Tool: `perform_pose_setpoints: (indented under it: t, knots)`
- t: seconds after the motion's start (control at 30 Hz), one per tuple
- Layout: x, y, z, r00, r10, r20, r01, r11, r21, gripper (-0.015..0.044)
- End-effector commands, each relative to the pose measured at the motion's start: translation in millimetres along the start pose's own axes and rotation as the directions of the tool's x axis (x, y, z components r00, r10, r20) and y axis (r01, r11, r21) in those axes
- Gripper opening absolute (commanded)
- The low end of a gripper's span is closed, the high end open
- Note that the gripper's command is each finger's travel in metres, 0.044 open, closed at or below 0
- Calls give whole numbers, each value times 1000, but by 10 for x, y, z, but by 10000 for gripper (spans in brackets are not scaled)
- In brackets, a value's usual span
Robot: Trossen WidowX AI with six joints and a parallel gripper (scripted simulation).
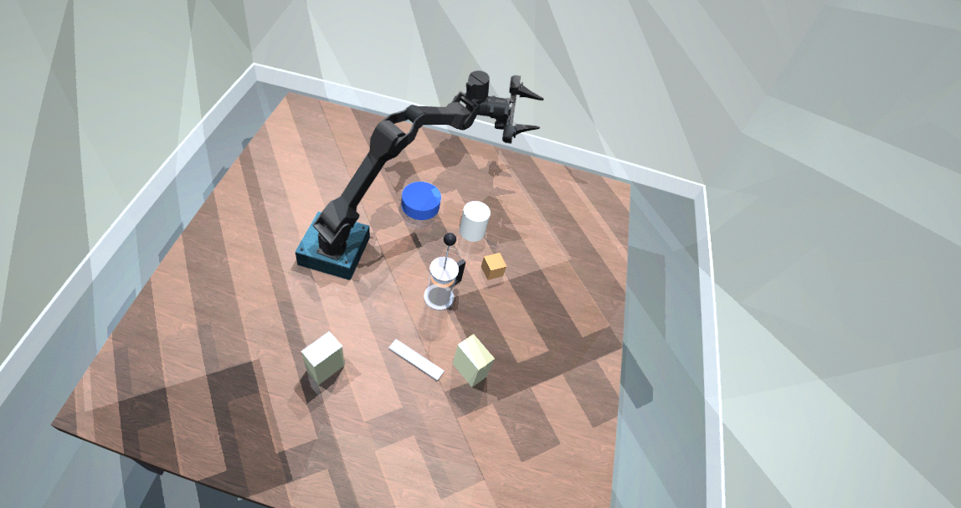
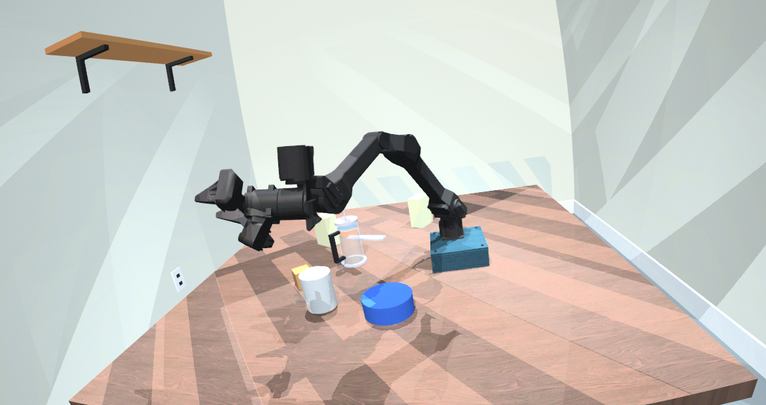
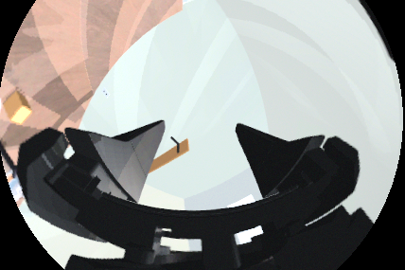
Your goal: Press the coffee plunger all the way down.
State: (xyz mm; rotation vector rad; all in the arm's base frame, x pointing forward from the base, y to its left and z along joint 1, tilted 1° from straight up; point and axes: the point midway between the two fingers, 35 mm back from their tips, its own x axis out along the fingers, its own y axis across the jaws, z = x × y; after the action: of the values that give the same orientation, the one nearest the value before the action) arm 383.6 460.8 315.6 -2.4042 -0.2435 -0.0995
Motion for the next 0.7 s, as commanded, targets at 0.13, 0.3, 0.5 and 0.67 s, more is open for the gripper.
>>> perform_pose_setpoints:
  t: [0.13,0.3,0.5,0.67]
  knots:
    - [199,186,-381,1000,17,13,-18,992,128,440]
    - [403,587,-1038,997,63,33,-71,928,366,440]
    - [391,1033,-1692,993,105,60,-120,792,599,440]
    - [170,1652,-2364,973,194,122,-208,522,827,440]
